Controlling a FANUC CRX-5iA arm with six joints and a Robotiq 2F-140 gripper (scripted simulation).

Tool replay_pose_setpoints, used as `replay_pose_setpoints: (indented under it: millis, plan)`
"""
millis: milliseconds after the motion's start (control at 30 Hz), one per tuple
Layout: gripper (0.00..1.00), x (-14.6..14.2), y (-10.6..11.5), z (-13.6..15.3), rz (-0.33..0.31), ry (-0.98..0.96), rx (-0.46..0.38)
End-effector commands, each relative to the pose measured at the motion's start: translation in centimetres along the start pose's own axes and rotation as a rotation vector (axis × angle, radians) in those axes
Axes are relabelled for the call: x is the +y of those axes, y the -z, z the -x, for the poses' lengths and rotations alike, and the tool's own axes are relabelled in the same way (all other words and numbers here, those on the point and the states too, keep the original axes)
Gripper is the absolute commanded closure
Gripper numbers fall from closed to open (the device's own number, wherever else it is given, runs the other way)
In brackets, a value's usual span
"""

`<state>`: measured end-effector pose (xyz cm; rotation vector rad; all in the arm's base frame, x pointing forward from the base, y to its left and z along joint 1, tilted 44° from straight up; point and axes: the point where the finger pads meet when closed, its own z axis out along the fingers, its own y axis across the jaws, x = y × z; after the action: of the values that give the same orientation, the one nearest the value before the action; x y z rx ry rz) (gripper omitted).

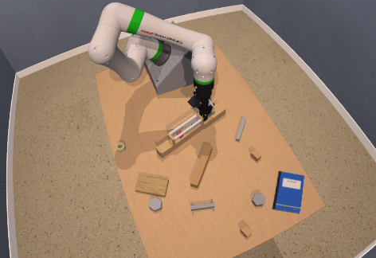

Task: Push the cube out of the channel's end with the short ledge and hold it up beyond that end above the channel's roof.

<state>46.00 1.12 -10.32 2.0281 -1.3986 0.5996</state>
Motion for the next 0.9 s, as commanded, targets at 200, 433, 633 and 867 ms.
replay_pose_setpoints:
  millis: [200,433,633,867]
  plan:
    - [0.9,-0.07,0.09,0.0,-0.002,0.0,0.0]
    - [0.9,-0.07,0.09,0.0,-0.002,0.0,0.0]
    - [0.7,-0.07,0.09,0.0,-0.002,0.0,0.0]
    - [0.7,-0.07,0.09,0.0,-0.002,0.0,0.0]
